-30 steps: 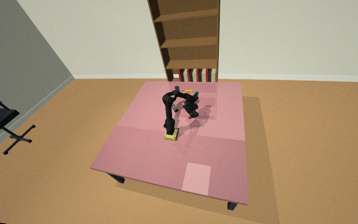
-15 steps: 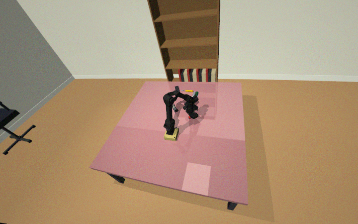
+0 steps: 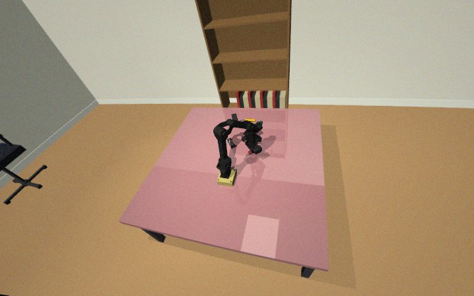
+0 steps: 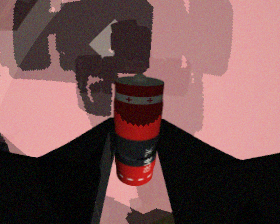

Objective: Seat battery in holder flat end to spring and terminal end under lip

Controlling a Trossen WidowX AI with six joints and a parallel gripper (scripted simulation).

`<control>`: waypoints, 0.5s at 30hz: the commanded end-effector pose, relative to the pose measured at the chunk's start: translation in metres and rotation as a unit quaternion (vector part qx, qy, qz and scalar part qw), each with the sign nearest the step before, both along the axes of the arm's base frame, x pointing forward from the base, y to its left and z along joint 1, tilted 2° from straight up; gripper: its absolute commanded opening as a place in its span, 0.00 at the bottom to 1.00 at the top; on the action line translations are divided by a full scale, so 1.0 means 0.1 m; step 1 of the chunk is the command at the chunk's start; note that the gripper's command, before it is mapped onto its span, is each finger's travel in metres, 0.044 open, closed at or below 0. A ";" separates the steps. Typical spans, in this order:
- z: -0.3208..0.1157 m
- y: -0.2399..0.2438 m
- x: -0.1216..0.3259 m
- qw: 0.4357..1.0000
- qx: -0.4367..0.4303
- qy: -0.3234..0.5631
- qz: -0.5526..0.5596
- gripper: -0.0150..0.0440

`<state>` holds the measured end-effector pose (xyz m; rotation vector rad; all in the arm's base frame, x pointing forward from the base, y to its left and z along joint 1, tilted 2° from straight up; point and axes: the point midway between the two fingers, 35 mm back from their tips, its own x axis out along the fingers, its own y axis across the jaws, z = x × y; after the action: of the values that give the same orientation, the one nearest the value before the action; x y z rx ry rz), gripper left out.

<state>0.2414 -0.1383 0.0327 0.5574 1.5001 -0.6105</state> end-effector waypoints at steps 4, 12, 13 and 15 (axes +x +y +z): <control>0.12 0.06 0.07 1.000 -0.002 -0.008 -0.024 0.40; 0.17 0.35 0.35 0.988 -0.006 -0.019 -0.151 0.40; 0.17 0.39 0.38 0.986 -0.005 -0.021 -0.168 0.40; 0.19 0.48 0.44 0.979 -0.004 -0.024 -0.200 0.40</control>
<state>0.2778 -0.1000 0.0519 0.8139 1.3661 -0.8551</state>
